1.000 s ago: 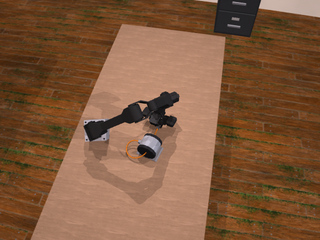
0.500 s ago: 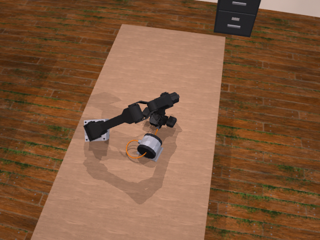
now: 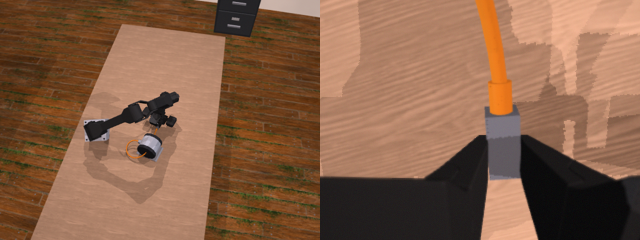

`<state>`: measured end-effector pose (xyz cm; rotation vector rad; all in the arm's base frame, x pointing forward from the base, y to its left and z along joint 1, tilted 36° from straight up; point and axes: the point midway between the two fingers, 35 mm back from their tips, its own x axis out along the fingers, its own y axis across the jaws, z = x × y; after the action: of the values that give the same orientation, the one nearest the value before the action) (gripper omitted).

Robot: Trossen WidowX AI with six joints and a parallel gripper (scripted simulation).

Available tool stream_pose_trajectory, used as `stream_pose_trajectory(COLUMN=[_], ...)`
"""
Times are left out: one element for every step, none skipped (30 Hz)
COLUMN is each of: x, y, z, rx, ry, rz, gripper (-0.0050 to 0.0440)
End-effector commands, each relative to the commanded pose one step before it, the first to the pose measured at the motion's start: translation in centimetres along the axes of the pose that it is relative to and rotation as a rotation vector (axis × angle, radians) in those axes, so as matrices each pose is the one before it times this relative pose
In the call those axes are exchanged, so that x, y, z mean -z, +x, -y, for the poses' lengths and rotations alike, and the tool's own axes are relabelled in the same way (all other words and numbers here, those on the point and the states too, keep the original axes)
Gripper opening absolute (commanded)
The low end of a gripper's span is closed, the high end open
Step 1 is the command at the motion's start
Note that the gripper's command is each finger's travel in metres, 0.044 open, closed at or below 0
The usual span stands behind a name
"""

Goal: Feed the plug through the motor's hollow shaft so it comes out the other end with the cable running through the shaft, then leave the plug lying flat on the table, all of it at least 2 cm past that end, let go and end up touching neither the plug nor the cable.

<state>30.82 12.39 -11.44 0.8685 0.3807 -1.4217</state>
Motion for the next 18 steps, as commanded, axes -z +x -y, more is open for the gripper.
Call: stream_pose_trajectory(x=[0.800, 0.204, 0.202, 0.199, 0.197, 0.193, 0.190, 0.156, 0.000, 0.000, 0.092, 0.031, 0.000, 0.000, -0.210, 0.013, 0.033, 0.013], y=[-0.116, -0.037, -0.035, -0.034, -0.033, -0.031, -0.030, -0.024, 0.000, 0.000, -0.014, -0.005, 0.000, 0.000, -0.094, 0.031, 0.076, 0.031], z=[1.037, 0.260, 0.262, 0.265, 0.267, 0.268, 0.269, 0.225, 0.000, 0.000, 0.135, 0.045, 0.000, 0.000, -0.319, 0.002, 0.006, 0.002], rx=[0.00234, 0.00013, 0.00012, 0.00010, 0.00009, 0.00007, 0.00006, 0.00003, 0.00000, 0.00000, 0.00001, 0.00000, 0.00000, 0.00000, -0.00352, 0.00078, 0.00196, 0.00079], ry=[-0.0054, 0.0000, 0.0000, 0.0000, 0.0000, 0.0000, 0.0000, 0.0000, 0.0000, 0.0000, 0.0000, 0.0000, 0.0000, 0.0000, 0.0001, 0.0000, -0.0001, 0.0000], rz=[0.00037, -0.00004, 0.00001, 0.00007, 0.00012, 0.00018, 0.00023, 0.00024, 0.00000, 0.00000, 0.00016, 0.00006, 0.00000, 0.00000, -0.00287, 0.00064, 0.00160, 0.00064], gripper=[0.0000, 0.0000, 0.0000, 0.0000, 0.0000, 0.0000, 0.0000, 0.0000, 0.0000, 0.0000, 0.0000, 0.0000, 0.0000, 0.0000, 0.0000, 0.0000, 0.0000, 0.0000])
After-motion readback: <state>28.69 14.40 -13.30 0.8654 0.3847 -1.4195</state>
